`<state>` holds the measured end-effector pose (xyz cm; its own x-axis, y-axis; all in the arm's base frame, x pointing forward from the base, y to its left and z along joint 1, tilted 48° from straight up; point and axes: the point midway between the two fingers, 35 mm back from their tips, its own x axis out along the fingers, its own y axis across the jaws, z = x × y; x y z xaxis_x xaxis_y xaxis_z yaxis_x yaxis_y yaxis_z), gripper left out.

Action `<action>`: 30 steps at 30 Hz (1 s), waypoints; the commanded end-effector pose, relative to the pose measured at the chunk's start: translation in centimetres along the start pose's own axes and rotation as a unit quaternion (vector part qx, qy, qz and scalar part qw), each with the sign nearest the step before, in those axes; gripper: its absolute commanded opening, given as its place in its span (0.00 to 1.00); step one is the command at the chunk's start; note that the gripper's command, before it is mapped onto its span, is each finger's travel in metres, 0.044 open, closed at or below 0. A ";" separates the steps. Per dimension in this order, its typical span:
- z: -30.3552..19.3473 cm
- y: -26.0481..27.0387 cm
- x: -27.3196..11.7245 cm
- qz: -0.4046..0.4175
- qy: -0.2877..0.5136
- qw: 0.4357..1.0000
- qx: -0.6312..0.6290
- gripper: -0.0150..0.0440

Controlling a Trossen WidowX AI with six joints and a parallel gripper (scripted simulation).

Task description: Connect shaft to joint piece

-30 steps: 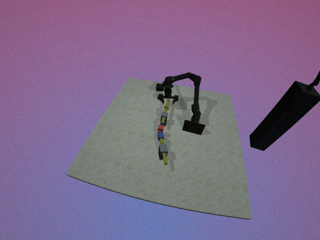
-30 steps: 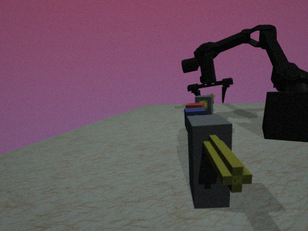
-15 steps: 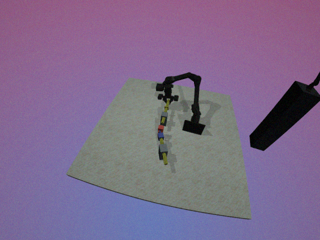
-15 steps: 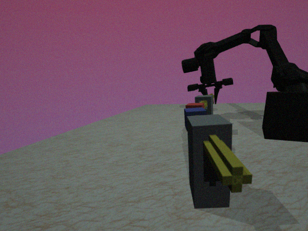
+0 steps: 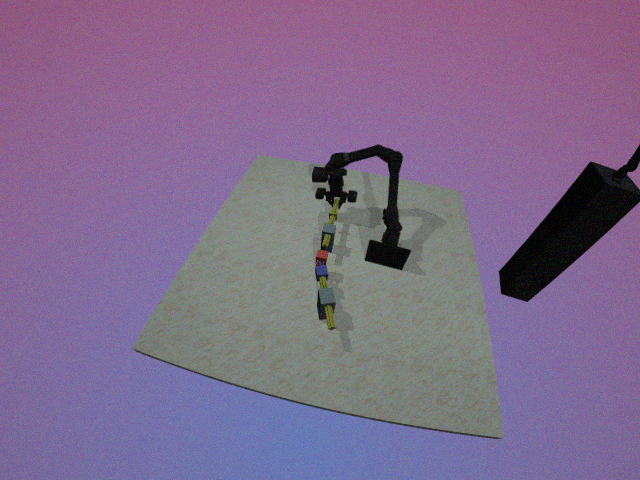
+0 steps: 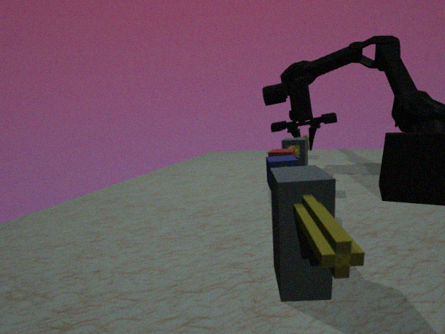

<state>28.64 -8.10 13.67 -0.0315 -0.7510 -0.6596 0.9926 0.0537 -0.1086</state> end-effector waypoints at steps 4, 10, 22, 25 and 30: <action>0.1 0.1 -0.1 0.025 -0.002 1.000 -0.001 0.37; 0.0 0.1 -0.1 0.047 -0.002 0.999 -0.001 0.37; -0.1 0.0 0.0 0.041 0.000 0.999 0.000 0.25; -0.2 0.0 0.0 0.043 0.000 0.999 -0.001 0.25; -0.9 0.0 0.0 0.047 -0.001 0.999 -0.001 0.25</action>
<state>28.60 -7.81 13.31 0.0560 -0.7429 -0.6670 0.9908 0.1240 -0.0548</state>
